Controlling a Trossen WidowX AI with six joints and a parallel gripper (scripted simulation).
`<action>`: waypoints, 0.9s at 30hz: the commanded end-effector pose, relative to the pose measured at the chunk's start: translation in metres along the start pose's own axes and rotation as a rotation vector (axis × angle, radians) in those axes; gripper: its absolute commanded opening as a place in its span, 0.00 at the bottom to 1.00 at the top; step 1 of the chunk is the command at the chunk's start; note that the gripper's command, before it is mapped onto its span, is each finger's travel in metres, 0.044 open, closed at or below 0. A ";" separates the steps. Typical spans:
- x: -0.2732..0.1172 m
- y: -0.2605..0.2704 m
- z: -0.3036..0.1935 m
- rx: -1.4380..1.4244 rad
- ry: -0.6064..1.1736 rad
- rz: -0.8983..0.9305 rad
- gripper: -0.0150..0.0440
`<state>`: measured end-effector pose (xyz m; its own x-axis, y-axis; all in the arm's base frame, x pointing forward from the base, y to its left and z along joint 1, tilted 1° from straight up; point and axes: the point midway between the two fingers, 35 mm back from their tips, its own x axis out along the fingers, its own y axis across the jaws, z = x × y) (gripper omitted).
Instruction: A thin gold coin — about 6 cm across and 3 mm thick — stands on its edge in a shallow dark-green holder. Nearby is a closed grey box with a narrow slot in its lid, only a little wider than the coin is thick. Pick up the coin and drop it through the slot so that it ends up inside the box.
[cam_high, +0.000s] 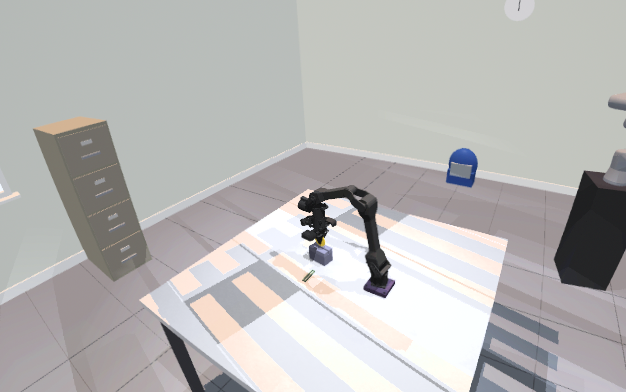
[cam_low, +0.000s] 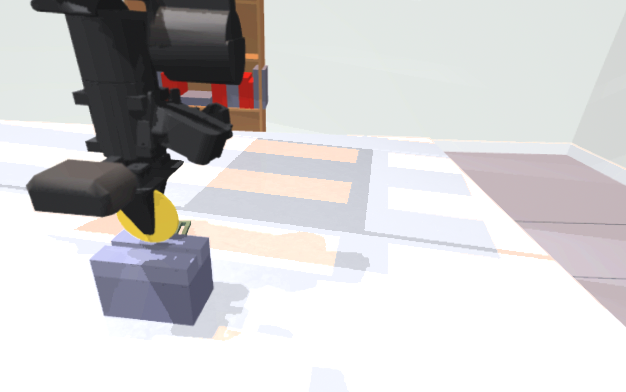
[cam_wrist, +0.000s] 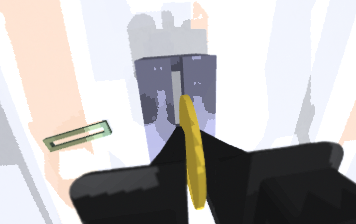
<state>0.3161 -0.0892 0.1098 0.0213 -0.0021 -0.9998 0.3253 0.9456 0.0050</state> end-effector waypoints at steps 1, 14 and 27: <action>0.003 0.000 -0.002 0.003 0.005 0.000 0.25; 0.005 0.000 0.000 0.000 0.001 0.000 0.30; 0.005 0.000 0.000 0.000 0.001 0.000 0.53</action>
<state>0.3164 -0.0892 0.1049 0.0199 -0.0015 -0.9998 0.3252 0.9456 0.0050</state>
